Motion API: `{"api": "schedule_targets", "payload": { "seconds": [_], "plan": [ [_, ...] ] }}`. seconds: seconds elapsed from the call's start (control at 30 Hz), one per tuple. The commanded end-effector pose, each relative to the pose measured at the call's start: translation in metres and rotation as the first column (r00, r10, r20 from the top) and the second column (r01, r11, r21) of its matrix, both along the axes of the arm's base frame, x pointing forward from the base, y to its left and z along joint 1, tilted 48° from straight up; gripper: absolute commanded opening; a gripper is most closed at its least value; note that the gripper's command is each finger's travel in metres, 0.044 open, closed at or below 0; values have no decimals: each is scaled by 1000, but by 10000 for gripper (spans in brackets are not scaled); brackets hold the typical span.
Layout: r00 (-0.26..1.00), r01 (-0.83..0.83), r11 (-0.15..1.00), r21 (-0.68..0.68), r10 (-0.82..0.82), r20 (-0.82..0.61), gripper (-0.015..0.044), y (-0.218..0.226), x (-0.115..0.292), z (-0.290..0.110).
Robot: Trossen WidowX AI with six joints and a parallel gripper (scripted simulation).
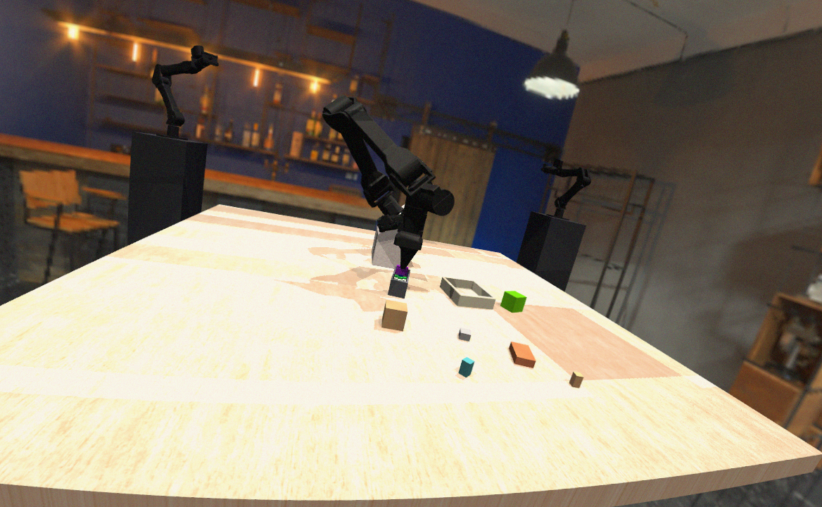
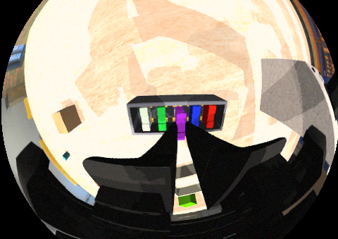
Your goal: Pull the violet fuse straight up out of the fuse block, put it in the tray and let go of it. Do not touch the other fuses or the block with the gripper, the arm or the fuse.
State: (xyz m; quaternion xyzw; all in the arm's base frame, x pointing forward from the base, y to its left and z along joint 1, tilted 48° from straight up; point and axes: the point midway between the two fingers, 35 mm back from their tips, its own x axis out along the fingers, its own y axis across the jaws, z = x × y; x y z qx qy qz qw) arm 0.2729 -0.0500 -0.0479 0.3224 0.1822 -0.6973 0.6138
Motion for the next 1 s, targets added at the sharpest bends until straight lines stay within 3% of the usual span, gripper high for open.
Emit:
{"api": "schedule_targets", "payload": {
  "seconds": [0.0,0.97],
  "plan": [
    [1000,5,1000,5,-5,4,0,2,1,1],
    [1000,4,1000,3,-4,2,0,12,1,11]
  ]
}}
